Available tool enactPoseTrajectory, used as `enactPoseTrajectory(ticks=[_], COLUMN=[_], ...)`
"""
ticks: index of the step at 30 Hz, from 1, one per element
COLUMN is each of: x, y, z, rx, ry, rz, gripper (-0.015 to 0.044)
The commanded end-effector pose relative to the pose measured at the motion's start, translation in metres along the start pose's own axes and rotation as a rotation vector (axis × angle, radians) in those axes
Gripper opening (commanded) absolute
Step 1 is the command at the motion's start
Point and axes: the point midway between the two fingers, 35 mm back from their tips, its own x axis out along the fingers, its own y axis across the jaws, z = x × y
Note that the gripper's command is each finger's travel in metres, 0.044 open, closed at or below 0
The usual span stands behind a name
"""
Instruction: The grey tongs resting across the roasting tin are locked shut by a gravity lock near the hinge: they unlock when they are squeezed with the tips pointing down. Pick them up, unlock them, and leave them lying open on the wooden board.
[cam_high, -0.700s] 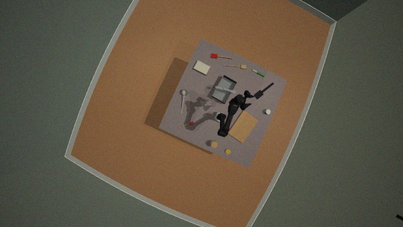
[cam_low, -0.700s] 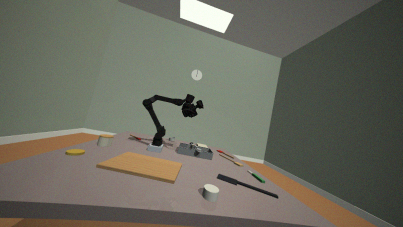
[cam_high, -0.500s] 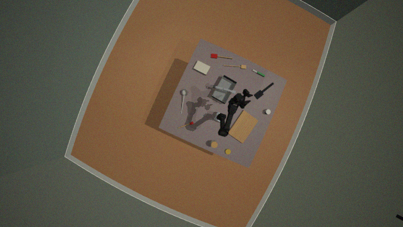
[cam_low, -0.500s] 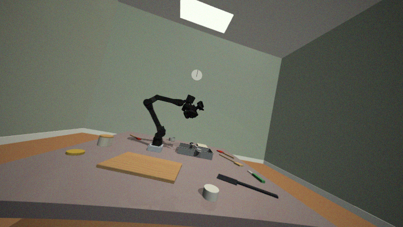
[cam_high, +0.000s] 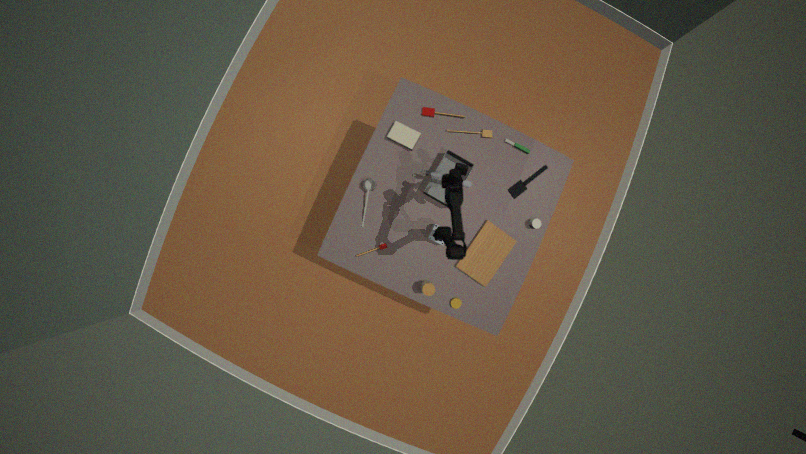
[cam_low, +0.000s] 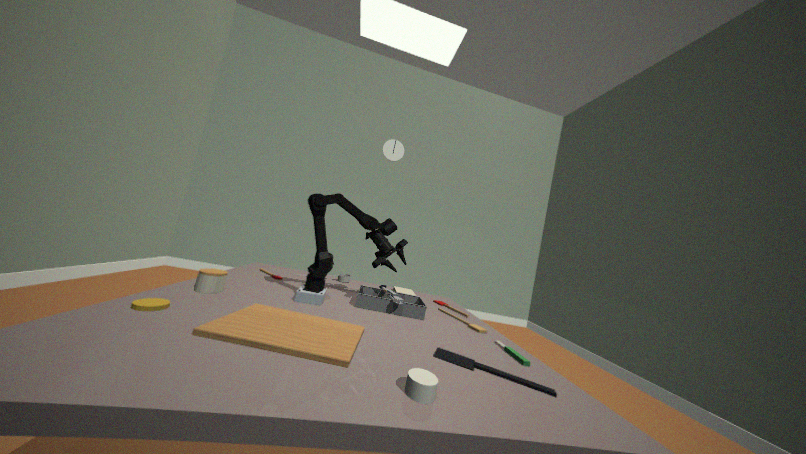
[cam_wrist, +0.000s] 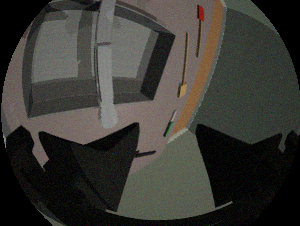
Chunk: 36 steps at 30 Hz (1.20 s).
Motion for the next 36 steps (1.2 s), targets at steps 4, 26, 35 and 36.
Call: enactPoseTrajectory(ticks=[4, 26, 35, 36], x=[0.008, 0.019, 0.033, 0.034], y=[0.064, 0.066, 0.069, 0.069], z=[0.092, 0.107, 0.112, 0.113], rx=[0.078, 0.088, 0.088, 0.088], ry=[-0.304, -0.331, -0.331, -0.331], rz=[0.253, 0.285, 0.284, 0.284], gripper=[0.026, 0.026, 0.026, 0.026])
